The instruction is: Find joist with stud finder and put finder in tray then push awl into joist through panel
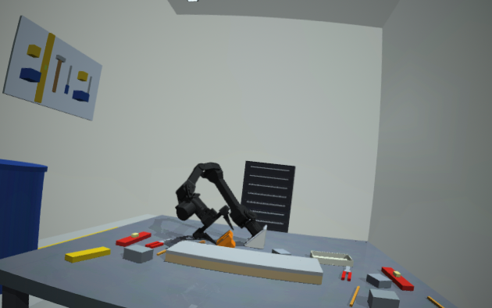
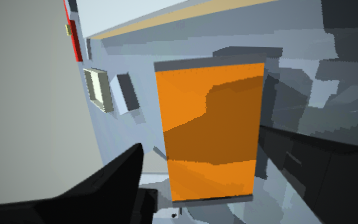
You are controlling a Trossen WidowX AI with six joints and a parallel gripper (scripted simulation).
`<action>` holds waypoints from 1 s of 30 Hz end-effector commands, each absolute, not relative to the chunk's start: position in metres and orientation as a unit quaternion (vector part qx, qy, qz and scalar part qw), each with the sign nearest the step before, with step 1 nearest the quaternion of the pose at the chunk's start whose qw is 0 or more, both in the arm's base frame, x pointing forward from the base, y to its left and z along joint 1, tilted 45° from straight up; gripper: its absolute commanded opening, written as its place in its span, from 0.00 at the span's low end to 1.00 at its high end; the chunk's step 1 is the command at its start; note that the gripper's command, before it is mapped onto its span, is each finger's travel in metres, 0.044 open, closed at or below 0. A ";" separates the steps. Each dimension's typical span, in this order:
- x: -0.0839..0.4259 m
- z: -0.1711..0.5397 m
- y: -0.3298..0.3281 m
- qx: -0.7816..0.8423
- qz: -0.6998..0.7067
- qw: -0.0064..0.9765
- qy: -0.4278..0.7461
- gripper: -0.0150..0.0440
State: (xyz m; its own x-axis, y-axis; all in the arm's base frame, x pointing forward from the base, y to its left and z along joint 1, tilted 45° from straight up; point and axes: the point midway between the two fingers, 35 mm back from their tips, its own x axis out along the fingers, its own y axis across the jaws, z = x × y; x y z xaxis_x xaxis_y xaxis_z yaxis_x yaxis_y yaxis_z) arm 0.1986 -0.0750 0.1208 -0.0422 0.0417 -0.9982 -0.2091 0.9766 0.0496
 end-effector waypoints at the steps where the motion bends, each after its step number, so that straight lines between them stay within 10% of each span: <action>1: 0.200 0.128 -0.075 -0.059 0.091 0.691 0.714 1.00; 30: 0.206 0.203 -0.047 -0.075 0.077 0.732 0.672 1.00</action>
State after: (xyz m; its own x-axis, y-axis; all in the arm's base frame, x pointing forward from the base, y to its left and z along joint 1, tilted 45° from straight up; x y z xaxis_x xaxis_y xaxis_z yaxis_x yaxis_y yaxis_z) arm 0.2059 -0.0462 0.2047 0.0897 0.0135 -0.9959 -0.2104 0.9776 -0.0057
